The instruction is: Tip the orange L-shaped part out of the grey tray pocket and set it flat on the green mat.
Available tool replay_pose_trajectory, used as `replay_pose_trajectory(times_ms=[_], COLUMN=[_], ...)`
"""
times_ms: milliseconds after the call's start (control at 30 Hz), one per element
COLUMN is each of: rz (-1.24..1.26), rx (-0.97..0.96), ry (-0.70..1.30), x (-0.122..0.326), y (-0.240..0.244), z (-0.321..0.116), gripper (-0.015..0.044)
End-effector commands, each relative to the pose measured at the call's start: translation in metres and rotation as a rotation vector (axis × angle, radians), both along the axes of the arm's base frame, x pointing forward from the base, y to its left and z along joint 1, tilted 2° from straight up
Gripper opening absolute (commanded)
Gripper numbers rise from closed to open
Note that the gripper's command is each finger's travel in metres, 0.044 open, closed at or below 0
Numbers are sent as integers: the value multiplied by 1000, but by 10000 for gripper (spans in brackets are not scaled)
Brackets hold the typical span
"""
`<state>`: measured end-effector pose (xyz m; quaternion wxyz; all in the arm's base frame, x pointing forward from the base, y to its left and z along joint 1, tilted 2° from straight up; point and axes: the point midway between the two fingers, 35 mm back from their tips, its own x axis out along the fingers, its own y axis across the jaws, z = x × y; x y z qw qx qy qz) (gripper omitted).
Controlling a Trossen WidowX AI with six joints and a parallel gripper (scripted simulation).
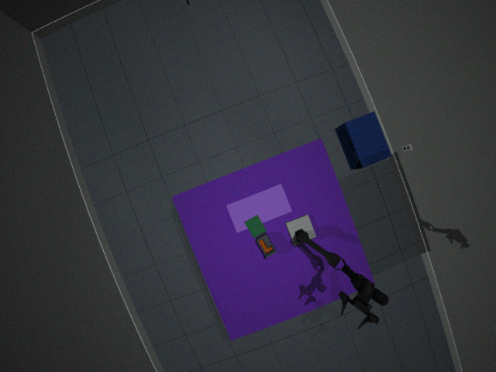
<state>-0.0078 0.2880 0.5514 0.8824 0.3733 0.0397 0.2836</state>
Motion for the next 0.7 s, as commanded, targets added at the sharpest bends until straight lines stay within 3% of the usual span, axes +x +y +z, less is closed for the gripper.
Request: replay_pose_trajectory(times_ms=[0, 267, 467, 667], rz=[5, 19, -34, -154], rx=[10, 199, 349, 389], ry=[-6, -105, -69, 53], x=[1, 32, 88, 167], y=[-5, -104, -187, -254], z=[4, 53, 59, 30], gripper=[374, 180, 180, 180])
